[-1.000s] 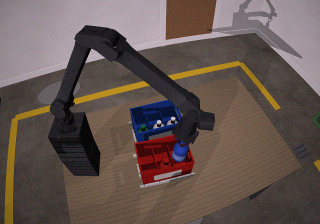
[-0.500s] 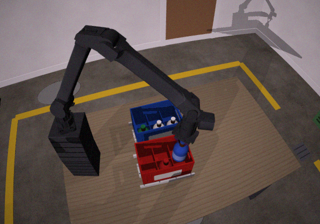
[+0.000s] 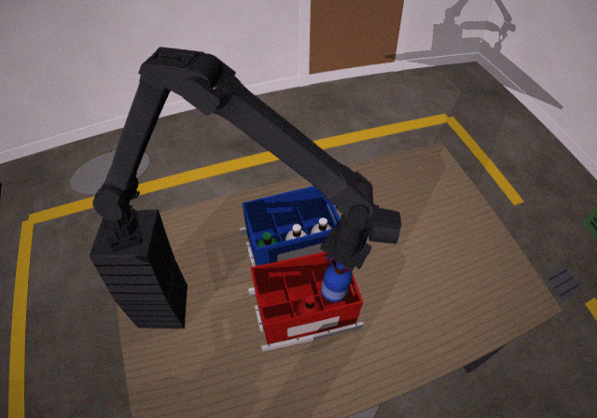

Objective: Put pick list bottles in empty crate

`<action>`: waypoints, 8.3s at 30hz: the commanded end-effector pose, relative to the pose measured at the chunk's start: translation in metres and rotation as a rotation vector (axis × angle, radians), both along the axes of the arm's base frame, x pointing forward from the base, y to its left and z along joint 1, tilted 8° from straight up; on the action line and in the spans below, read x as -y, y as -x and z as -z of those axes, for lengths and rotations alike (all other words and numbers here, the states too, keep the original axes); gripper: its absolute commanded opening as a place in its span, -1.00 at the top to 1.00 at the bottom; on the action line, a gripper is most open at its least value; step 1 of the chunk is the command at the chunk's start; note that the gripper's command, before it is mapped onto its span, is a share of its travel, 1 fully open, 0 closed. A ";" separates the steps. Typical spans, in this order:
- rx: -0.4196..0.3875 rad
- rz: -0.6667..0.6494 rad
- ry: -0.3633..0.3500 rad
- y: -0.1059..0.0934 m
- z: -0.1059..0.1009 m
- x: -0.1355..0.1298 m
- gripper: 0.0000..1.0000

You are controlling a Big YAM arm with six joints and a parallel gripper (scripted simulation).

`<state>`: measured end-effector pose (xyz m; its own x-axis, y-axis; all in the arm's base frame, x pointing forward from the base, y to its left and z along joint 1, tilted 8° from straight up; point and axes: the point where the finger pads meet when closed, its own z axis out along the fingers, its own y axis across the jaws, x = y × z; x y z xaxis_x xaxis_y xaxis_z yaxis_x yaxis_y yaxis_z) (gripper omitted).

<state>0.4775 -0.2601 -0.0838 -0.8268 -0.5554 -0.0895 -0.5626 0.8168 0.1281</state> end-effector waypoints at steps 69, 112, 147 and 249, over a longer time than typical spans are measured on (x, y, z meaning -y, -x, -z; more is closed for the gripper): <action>0.074 0.010 0.046 -0.050 -0.085 0.053 1.00; 0.115 0.032 0.072 -0.046 -0.096 0.055 1.00; 0.108 0.005 0.063 -0.040 -0.077 0.015 1.00; 0.101 0.006 0.044 0.010 -0.089 -0.163 1.00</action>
<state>0.4416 -0.0921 -0.0314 -0.8192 -0.5674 -0.0839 -0.5735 0.8112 0.1141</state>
